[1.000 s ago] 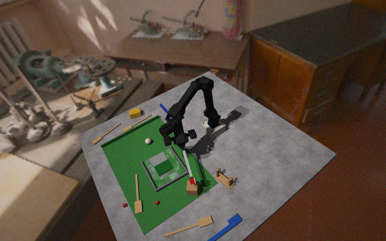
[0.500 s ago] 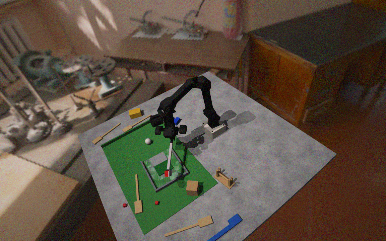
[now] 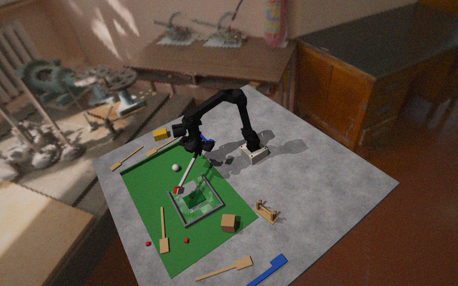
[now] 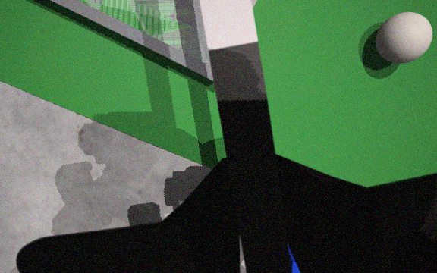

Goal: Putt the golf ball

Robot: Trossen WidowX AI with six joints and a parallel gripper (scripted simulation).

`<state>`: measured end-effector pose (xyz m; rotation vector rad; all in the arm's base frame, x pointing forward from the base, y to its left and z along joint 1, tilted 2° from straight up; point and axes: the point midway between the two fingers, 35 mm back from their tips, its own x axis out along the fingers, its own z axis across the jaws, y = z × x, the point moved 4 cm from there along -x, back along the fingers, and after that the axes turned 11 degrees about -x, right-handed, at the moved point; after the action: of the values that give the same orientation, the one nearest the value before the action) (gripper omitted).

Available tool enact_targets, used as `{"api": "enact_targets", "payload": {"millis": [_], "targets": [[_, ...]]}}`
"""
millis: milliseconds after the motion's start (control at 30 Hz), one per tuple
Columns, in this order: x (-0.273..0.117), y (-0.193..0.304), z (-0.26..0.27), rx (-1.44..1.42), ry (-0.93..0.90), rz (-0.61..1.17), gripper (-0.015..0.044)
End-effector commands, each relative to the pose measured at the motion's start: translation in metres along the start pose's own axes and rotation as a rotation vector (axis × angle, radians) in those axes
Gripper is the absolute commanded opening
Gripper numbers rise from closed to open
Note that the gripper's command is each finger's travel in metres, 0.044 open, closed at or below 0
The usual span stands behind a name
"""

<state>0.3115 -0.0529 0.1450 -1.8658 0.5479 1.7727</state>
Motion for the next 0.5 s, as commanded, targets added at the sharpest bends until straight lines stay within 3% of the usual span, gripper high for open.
{"api": "enact_targets", "payload": {"millis": [0, 467], "targets": [[-0.006, 0.021, -0.013, 0.1, 0.013, 0.013, 0.0], [-0.018, 0.097, -0.038, 0.413, 0.023, 0.07, 0.0]]}}
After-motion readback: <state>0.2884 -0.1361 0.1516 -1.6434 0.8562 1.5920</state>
